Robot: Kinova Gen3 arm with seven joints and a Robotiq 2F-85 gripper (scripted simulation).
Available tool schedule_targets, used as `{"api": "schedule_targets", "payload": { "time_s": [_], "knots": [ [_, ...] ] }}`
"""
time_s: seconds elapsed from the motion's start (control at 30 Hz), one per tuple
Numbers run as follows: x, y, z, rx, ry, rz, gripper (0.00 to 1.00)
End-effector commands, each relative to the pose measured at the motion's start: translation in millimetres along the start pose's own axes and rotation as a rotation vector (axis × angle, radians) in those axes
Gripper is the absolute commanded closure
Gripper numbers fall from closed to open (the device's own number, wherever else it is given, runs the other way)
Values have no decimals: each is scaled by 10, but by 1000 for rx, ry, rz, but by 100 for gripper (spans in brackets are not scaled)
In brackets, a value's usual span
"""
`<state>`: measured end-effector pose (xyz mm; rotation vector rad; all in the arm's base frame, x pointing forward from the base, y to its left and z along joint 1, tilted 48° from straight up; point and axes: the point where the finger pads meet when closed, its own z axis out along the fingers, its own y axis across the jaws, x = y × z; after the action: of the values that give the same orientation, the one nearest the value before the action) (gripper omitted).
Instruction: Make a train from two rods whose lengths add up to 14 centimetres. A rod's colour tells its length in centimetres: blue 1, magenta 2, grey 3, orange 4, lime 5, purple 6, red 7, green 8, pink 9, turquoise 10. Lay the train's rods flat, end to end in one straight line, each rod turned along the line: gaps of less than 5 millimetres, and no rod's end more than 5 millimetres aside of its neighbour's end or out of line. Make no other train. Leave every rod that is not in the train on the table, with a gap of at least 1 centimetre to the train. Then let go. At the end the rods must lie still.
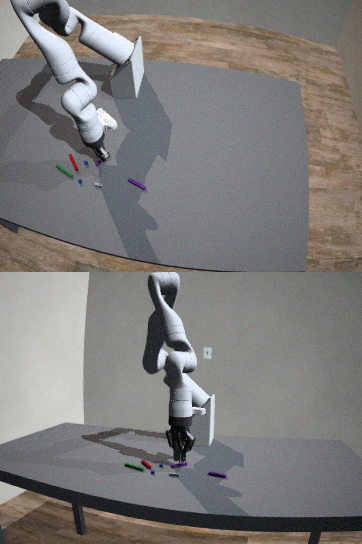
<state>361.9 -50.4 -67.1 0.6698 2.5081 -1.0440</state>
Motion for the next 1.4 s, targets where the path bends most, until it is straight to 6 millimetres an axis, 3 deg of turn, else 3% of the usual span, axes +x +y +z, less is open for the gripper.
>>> {"api": "schedule_targets", "payload": {
  "time_s": [0.0, 1.37],
  "knots": [
    [-1, 5, -5, -1, 0, 0, 76],
    [-1, 6, 77, -1, 0, 0, 76]
  ]
}}
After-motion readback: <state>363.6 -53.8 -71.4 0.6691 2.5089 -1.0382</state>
